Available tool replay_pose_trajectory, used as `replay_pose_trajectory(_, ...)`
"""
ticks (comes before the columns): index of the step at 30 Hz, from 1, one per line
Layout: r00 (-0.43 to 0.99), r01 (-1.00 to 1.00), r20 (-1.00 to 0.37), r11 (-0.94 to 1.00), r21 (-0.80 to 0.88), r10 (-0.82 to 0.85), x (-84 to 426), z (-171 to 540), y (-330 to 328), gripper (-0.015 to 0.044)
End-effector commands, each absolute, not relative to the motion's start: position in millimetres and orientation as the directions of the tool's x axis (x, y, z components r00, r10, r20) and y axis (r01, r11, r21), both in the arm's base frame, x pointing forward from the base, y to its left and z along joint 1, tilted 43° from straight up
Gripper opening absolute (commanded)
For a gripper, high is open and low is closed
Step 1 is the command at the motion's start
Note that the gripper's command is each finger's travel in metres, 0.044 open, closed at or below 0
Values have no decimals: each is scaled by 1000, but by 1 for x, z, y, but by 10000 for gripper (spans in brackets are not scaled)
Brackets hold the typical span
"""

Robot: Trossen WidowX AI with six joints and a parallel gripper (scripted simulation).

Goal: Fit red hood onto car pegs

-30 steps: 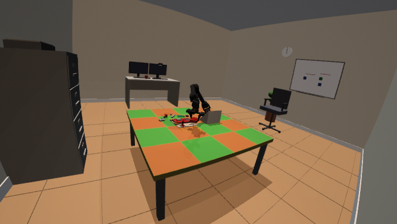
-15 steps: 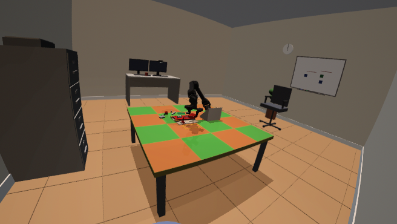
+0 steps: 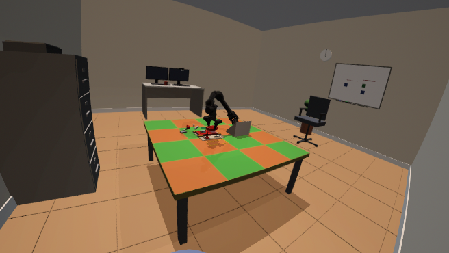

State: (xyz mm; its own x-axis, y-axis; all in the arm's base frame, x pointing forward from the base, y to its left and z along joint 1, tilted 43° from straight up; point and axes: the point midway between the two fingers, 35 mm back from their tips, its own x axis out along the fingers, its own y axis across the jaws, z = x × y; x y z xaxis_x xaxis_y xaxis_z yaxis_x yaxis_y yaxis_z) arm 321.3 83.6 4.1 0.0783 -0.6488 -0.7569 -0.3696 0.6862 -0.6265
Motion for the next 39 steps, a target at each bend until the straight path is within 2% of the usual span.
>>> replay_pose_trajectory(1,83,-301,-756,707,-641,-650,331,22,68,0)
replay_pose_trajectory(22,83,-16,-736,738,-675,-672,346,92,-10,0)
replay_pose_trajectory(39,83,-13,-735,736,-676,-673,350,58,-42,0)
